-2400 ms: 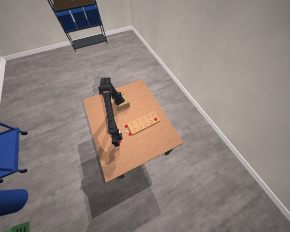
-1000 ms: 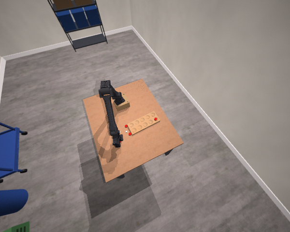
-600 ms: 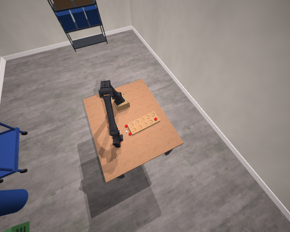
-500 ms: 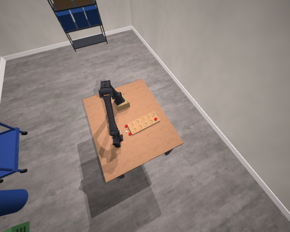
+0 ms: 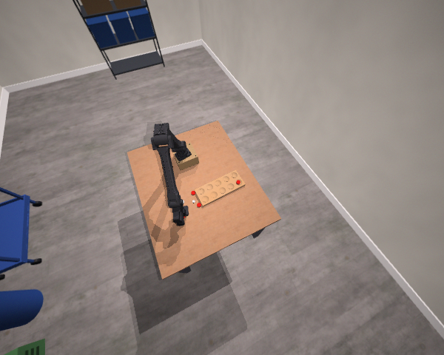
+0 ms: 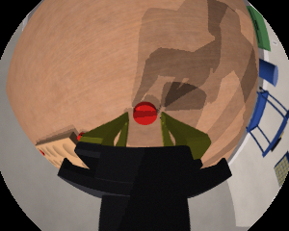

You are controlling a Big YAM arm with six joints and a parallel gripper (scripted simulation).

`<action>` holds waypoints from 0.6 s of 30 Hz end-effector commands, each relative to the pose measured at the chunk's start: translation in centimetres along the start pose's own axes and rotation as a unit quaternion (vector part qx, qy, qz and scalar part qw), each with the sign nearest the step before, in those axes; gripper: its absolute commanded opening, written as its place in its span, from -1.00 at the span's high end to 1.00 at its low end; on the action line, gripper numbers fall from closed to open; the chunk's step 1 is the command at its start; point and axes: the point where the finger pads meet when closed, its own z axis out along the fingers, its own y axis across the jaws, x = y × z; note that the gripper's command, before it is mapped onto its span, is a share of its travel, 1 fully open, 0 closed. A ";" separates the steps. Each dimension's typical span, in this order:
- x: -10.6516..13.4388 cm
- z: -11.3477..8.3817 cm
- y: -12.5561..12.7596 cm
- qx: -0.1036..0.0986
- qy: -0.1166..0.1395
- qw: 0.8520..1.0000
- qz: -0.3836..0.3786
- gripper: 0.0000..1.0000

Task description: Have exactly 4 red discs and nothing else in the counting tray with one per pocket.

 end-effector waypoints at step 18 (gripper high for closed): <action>0.1 1.8 -0.4 0.000 0.003 1.000 -0.001 1.00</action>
